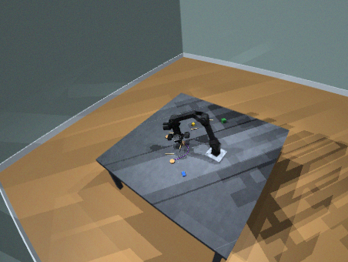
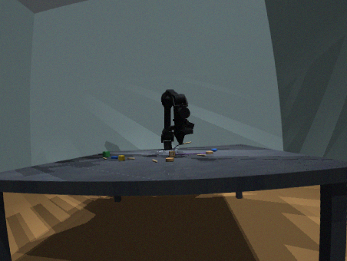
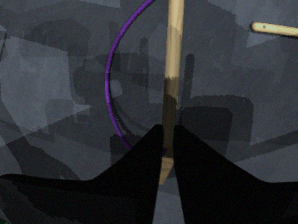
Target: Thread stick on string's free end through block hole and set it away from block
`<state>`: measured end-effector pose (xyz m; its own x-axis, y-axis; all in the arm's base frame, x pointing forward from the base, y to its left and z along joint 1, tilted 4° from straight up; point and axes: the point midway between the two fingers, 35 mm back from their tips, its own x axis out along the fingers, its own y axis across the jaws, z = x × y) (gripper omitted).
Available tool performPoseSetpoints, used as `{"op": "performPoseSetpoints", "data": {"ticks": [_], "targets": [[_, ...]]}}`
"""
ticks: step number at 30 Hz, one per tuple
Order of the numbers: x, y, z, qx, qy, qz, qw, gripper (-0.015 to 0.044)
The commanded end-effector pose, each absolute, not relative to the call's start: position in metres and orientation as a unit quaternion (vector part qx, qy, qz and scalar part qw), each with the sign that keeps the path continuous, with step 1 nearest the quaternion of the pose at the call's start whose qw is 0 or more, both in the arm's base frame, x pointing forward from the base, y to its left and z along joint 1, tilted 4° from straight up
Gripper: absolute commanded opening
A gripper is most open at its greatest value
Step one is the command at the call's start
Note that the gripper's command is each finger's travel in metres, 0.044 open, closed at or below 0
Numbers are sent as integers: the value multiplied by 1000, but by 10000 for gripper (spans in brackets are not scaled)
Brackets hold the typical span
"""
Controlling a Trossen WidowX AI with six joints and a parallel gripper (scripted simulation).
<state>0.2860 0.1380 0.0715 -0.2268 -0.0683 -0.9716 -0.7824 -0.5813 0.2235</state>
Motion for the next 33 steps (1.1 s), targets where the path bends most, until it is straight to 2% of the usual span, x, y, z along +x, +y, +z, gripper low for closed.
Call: {"op": "performPoseSetpoints", "data": {"ticks": [1, 33], "targets": [[285, 145, 70, -575, 338, 711, 222, 0], [274, 186, 66, -595, 44, 802, -37, 0]]}}
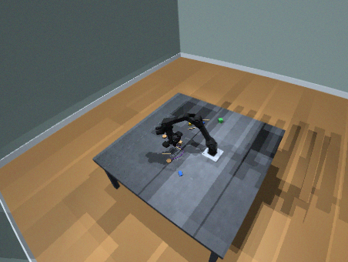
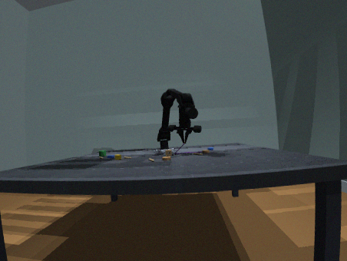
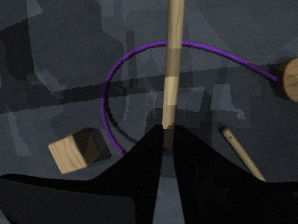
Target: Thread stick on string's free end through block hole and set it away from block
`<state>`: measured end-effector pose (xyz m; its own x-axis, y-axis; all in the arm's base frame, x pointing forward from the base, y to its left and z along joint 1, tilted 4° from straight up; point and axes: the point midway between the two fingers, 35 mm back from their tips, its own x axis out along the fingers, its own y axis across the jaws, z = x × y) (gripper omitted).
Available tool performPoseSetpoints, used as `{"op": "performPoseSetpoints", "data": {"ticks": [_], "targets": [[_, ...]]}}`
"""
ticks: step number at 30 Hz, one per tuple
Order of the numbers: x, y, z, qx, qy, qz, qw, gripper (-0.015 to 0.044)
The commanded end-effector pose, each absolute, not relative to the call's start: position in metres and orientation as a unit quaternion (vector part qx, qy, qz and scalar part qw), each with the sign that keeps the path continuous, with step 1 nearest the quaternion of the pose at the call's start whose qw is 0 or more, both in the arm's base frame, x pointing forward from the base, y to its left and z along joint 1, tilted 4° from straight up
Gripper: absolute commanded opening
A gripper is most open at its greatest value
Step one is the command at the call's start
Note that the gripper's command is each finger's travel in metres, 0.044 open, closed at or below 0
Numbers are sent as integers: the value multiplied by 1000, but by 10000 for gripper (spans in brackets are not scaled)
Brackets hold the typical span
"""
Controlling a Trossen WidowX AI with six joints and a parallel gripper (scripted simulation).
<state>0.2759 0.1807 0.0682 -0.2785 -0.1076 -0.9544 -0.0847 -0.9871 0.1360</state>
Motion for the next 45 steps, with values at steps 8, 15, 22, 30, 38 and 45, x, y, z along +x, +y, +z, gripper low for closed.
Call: {"op": "performPoseSetpoints", "data": {"ticks": [8, 15, 22, 30, 38, 45], "targets": [[271, 196, 65, 582, 35, -806, 102, 0], [268, 203, 64, 569, 89, -805, 145, 0], [268, 202, 65, 570, 86, -804, 143, 0], [273, 202, 66, 576, 81, -801, 138, 0], [283, 203, 66, 583, 84, -796, 137, 0], [292, 204, 66, 589, 86, -792, 136, 0]]}}
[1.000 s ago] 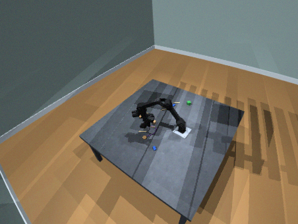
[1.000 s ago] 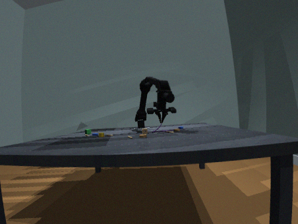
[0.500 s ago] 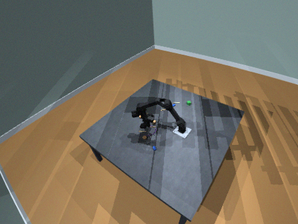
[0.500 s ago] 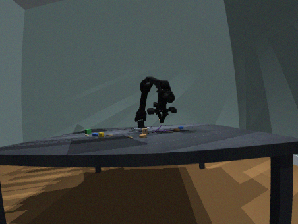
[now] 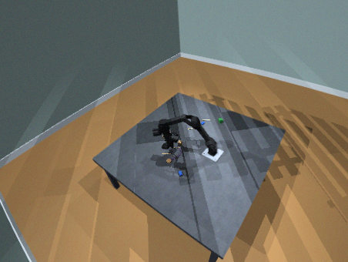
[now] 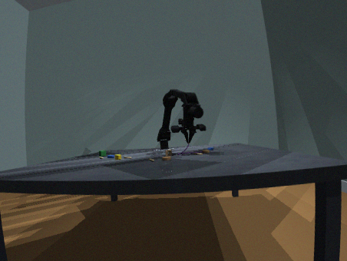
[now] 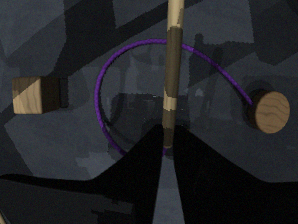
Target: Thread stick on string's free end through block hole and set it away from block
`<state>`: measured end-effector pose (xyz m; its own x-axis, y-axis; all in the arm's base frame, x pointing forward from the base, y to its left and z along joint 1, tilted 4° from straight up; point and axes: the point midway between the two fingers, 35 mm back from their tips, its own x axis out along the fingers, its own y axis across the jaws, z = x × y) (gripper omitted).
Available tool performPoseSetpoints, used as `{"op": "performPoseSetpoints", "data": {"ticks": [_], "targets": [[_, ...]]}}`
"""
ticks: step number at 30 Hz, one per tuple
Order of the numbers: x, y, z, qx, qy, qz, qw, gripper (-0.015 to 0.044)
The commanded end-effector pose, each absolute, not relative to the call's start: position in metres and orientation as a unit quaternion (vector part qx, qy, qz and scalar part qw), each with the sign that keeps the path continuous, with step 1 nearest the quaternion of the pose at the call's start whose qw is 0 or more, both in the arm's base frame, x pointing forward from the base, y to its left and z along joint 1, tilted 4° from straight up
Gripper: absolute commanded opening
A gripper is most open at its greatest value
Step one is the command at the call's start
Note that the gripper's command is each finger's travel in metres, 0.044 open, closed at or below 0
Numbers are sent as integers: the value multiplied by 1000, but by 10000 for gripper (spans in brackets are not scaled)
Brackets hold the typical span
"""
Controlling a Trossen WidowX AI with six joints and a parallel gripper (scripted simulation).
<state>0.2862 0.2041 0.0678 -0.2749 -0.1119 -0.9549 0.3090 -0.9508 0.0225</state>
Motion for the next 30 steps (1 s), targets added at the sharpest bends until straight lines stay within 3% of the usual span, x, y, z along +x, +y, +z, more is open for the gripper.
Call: {"op": "performPoseSetpoints", "data": {"ticks": [1, 30], "targets": [[293, 205, 66, 590, 86, -791, 136, 0], [329, 206, 66, 616, 94, -771, 131, 0]]}}
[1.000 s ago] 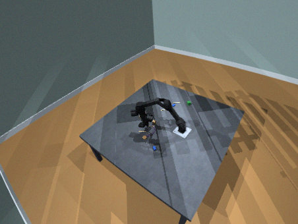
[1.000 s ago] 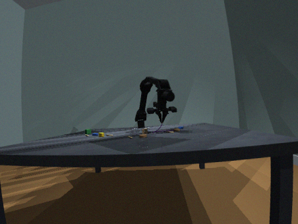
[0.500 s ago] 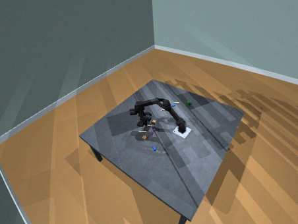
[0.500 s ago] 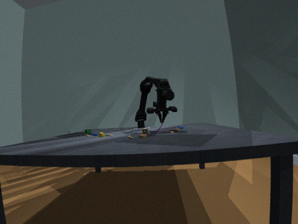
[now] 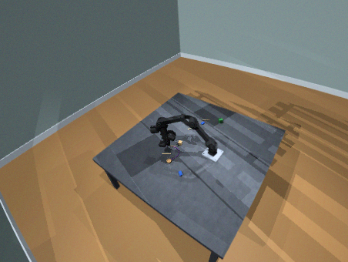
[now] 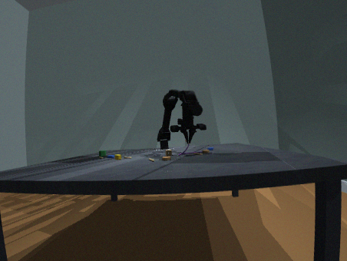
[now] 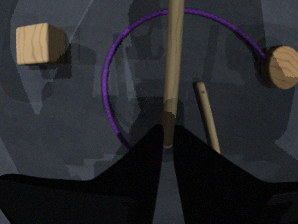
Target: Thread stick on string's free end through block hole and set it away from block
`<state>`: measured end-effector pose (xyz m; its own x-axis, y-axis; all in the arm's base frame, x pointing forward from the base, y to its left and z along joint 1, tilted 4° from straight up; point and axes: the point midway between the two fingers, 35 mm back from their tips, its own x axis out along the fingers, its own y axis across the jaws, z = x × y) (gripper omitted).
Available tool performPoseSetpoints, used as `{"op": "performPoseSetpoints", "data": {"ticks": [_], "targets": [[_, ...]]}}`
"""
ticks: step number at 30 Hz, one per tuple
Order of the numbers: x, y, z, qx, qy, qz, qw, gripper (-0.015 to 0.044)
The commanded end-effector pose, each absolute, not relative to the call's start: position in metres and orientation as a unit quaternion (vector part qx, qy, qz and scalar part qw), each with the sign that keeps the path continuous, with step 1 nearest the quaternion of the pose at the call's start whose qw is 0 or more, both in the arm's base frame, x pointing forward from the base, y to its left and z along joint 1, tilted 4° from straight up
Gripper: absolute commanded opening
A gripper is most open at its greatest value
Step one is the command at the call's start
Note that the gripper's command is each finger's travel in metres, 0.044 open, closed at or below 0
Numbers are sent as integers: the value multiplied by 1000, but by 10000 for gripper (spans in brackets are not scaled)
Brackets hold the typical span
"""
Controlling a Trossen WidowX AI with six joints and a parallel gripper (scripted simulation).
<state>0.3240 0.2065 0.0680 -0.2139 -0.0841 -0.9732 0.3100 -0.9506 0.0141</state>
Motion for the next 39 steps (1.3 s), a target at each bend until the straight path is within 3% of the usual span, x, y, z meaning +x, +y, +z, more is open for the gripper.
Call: {"op": "performPoseSetpoints", "data": {"ticks": [1, 39], "targets": [[331, 206, 66, 617, 94, -770, 131, 0], [378, 203, 66, 650, 103, -742, 129, 0]]}}
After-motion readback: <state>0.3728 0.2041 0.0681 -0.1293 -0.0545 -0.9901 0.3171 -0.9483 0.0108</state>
